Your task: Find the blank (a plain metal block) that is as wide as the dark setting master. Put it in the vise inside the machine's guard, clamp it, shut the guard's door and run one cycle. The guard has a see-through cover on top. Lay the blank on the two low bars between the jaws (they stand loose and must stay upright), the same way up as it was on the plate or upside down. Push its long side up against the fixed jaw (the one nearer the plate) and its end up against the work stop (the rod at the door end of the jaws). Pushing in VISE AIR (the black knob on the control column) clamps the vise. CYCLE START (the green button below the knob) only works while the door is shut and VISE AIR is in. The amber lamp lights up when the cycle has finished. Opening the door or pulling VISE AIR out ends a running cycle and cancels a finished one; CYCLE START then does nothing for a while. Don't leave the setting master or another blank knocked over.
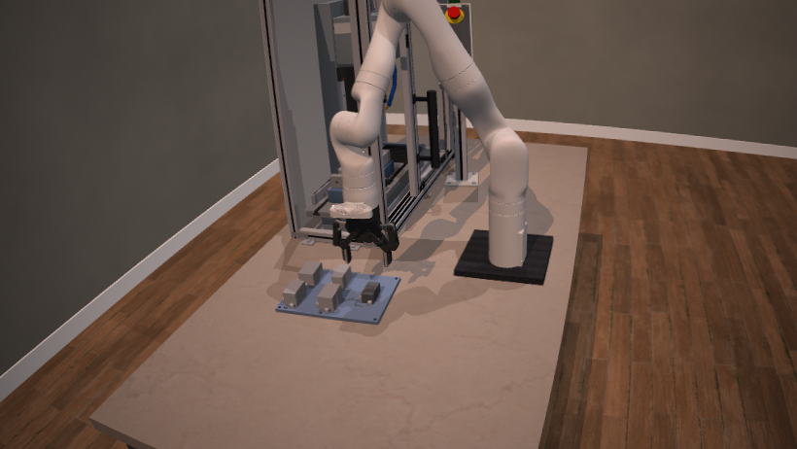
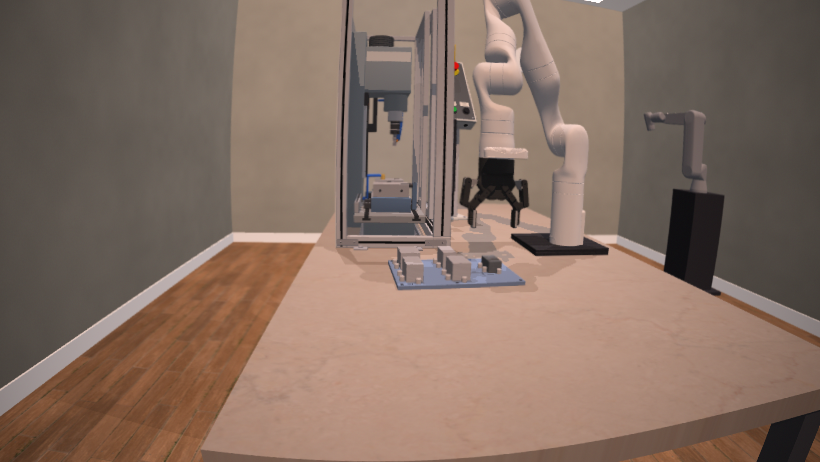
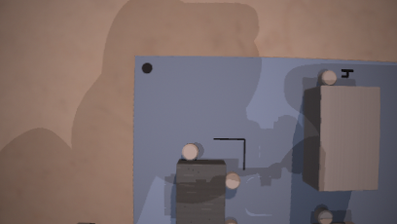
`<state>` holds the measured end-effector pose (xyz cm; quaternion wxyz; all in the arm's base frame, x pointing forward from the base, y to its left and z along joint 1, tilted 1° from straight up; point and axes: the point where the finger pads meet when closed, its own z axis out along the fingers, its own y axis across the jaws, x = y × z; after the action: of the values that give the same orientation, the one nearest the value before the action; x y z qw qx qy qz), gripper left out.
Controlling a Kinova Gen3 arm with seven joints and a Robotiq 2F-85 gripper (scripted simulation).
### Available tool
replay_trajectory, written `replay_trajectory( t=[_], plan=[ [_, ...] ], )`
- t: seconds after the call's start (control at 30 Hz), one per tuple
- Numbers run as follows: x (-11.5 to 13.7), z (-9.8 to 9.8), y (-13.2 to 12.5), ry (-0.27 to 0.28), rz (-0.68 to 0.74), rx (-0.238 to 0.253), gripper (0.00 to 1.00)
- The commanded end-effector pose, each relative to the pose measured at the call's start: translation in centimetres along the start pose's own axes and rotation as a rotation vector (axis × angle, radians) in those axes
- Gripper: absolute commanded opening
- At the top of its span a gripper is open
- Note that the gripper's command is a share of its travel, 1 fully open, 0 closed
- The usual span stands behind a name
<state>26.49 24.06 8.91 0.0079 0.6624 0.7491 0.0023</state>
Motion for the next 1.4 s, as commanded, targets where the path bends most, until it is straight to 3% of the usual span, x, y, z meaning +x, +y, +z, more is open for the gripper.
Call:
replay_trajectory(
  t=[0.0, 0.37, 0.53, 0.93, 1.1, 1.37],
  plan=[
    [0.01, -2.02, 0.05, 0.001, 0.000, 0.000, 1.00],
    [0.01, -2.02, 0.05, 0.001, 0.000, 0.000, 1.00],
    [0.01, -2.02, 0.05, 0.001, 0.230, 0.000, 1.00],
    [0.01, -2.02, 0.05, 0.001, 0.230, 0.000, 1.00],
    [0.01, -2.02, 0.05, 0.001, 0.460, 0.001, 1.00],
    [0.01, -2.02, 0.05, 0.001, 0.460, 0.001, 1.00]
  ],
)
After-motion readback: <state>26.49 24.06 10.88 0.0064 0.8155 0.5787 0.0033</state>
